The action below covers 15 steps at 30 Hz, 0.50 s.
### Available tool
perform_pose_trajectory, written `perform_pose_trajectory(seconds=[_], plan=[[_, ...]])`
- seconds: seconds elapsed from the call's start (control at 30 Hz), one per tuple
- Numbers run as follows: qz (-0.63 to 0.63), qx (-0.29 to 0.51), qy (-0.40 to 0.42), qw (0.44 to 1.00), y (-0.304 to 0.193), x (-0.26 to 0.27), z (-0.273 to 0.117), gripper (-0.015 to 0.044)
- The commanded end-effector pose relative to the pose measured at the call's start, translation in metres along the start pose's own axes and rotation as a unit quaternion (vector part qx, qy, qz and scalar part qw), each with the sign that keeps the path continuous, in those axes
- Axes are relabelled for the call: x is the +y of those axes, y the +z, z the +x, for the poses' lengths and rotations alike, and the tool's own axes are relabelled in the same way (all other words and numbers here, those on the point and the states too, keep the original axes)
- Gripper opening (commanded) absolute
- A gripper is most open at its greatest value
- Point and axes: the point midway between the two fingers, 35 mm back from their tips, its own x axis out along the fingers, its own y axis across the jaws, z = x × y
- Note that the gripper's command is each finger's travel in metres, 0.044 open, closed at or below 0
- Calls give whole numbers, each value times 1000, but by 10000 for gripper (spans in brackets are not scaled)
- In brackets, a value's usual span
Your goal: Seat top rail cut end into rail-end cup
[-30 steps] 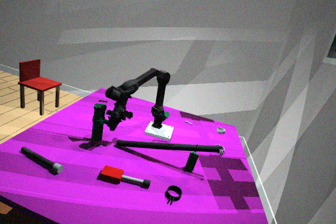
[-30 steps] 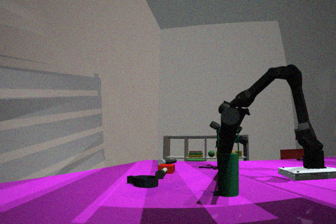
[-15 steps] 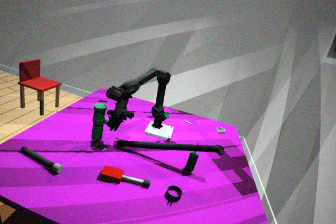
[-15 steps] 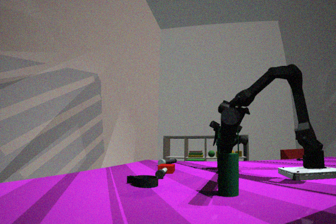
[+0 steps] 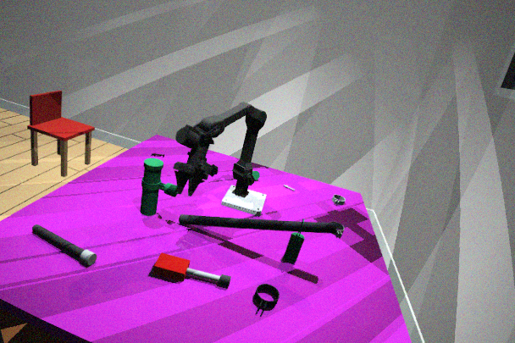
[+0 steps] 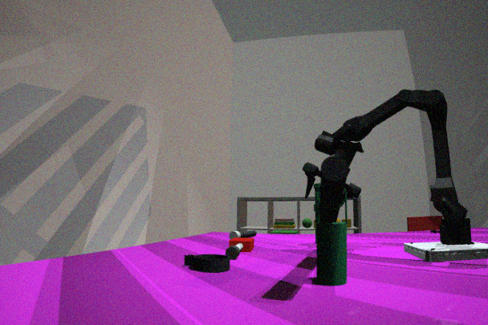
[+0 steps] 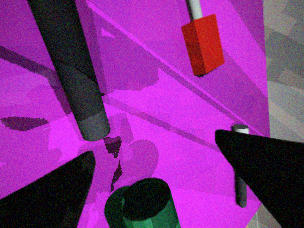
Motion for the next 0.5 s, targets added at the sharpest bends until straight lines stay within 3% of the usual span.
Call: perform_pose_trajectory(seconds=[0.0, 0.23, 0.47], plan=[[113, 2, -4, 994, 22, -10, -14, 440], [382, 9, -5, 924, 66, -18, -44, 440], [620, 11, -16, 784, 105, -17, -76, 440]])
